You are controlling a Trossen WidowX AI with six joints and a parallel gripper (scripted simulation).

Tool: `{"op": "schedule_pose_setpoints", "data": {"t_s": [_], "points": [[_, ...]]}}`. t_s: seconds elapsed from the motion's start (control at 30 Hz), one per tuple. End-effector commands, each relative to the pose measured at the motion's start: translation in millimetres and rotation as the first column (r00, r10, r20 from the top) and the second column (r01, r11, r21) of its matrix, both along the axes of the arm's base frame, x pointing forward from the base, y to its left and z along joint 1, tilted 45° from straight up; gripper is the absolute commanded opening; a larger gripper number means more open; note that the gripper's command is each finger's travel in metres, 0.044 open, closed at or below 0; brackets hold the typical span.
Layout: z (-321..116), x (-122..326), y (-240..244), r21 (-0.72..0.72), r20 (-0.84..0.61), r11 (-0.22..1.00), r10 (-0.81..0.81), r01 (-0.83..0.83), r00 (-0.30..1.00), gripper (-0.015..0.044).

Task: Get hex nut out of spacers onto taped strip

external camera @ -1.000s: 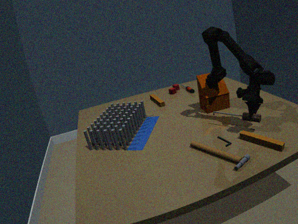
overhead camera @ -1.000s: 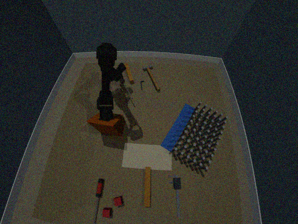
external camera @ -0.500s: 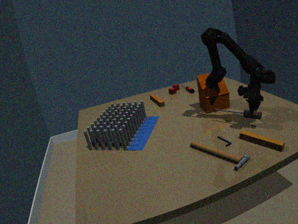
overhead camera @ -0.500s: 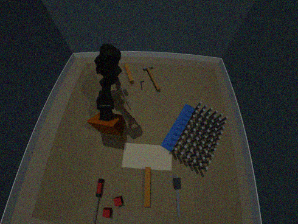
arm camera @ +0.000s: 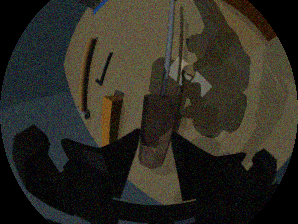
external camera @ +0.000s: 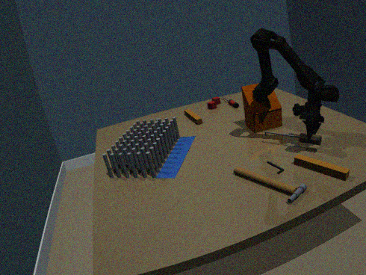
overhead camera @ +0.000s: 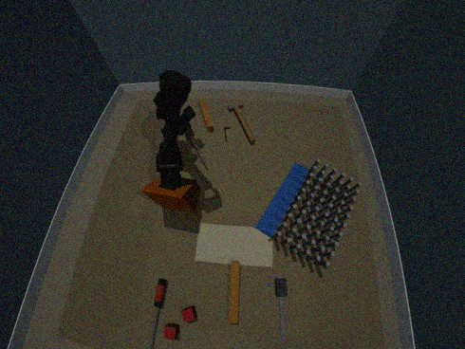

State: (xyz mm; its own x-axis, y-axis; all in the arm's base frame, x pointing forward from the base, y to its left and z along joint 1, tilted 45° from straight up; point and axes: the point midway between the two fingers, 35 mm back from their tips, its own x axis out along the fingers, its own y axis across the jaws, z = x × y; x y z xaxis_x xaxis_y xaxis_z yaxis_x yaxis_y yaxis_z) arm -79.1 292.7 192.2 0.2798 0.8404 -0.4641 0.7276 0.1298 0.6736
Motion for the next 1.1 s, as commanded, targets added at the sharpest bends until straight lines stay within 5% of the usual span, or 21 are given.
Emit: {"op": "schedule_pose_setpoints", "data": {"t_s": [0.0,0.83,1.07], "points": [[-4.9,0.1,5.4,-0.002,0.002,1.000,0.002,-0.002,1.000,0.0000],[-25.3,3.0,30.5,0.002,0.005,1.000,-0.001,0.001,1.000,0.0000],[-22.3,2.9,27.9,0.004,0.006,1.000,-0.002,0.002,1.000,0.0184]]}}
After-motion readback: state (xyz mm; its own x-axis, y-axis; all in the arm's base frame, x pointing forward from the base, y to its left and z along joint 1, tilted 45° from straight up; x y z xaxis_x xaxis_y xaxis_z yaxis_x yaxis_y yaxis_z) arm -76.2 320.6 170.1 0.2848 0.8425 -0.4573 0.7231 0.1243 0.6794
